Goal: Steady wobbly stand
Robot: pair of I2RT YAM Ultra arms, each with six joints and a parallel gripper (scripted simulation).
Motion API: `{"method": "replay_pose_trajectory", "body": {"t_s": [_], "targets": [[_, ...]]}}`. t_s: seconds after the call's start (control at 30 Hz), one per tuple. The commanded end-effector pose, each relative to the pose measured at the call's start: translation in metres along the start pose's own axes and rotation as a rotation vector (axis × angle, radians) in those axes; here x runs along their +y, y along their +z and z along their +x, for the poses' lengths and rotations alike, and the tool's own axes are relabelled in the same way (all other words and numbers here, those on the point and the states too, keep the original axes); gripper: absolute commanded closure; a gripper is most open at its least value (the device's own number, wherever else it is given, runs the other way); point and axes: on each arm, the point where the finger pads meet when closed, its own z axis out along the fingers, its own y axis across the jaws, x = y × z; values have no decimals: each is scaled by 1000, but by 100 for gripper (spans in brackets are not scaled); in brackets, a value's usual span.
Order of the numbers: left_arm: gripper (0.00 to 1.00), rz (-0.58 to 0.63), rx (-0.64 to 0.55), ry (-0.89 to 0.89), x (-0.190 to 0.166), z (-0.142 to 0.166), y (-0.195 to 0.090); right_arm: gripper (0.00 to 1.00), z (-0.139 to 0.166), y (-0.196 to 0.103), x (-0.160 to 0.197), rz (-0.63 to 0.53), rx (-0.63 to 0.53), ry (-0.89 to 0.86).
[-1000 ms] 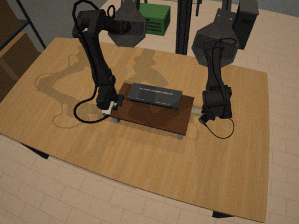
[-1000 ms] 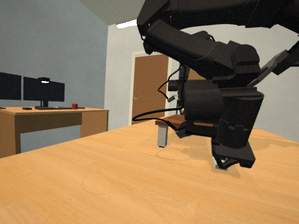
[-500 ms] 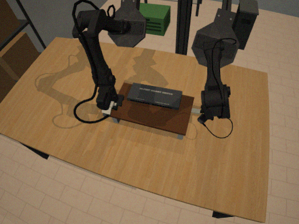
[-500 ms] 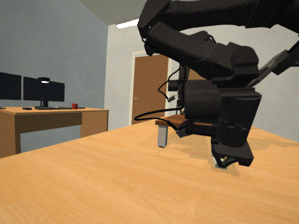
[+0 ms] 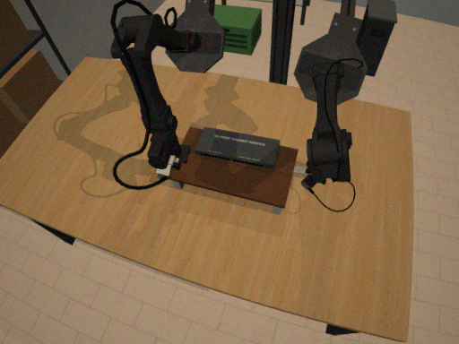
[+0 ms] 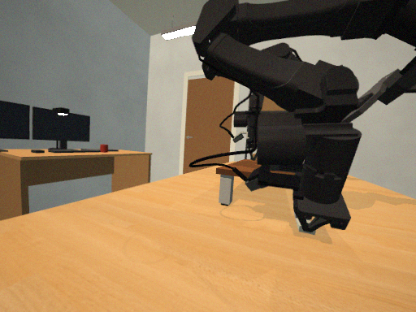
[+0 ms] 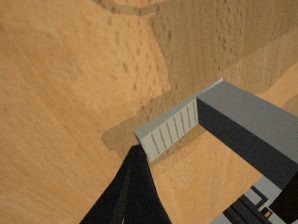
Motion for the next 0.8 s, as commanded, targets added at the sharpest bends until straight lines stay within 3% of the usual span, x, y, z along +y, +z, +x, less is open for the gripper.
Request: {"method": "replay_pose_trajectory", "body": {"t_s": [0.0,0.57,0.77], "targets": [[100,-6,-2,-4,-6,1,-3,100,-7,6,-4,4,-20,1],[100,15,1,0,-10,4,2,100,-7,6,-4,4,-20,1],[100,17,14,-13,-18,8,-11,100,-7,6,-4,4,-20,1]]}}
